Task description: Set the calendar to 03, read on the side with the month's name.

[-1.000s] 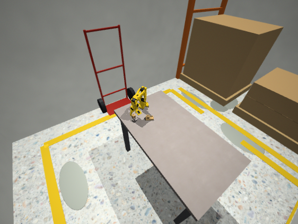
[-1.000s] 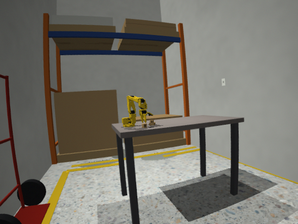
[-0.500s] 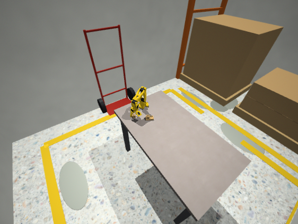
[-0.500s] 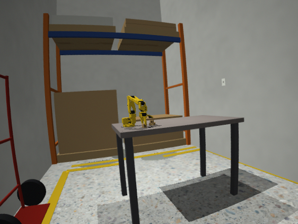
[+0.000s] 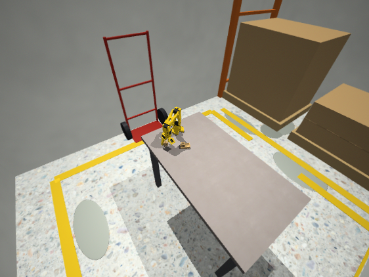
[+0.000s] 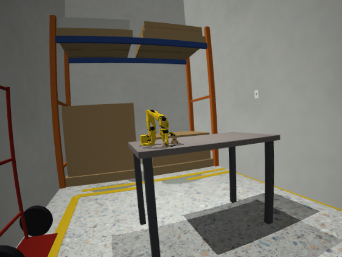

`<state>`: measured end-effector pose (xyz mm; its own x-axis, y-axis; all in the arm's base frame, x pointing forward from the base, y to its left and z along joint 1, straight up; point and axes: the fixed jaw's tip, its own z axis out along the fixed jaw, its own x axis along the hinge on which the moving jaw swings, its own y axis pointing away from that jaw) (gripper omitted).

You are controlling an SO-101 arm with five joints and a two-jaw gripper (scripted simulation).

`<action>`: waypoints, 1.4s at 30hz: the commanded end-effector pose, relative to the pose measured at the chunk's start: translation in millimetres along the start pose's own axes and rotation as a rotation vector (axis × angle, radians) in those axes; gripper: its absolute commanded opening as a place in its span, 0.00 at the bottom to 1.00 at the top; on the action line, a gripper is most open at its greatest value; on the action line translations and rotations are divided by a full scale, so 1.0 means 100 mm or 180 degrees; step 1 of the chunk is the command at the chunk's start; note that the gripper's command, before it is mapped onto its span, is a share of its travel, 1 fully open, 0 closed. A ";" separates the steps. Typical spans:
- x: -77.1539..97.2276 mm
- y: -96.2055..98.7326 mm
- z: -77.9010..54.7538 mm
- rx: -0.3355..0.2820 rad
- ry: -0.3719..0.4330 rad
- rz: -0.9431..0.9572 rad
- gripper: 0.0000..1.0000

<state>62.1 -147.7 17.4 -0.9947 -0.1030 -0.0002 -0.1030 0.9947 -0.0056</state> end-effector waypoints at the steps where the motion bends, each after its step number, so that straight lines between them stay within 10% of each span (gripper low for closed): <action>1: -0.02 -0.02 -0.01 0.0051 -0.0020 0.0007 0.35; 42: -0.02 -0.13 -0.01 0.0051 -0.0019 0.0007 0.16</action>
<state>64.1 -154.1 14.3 -0.9951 -0.0992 0.0035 -0.0991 0.9950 0.0078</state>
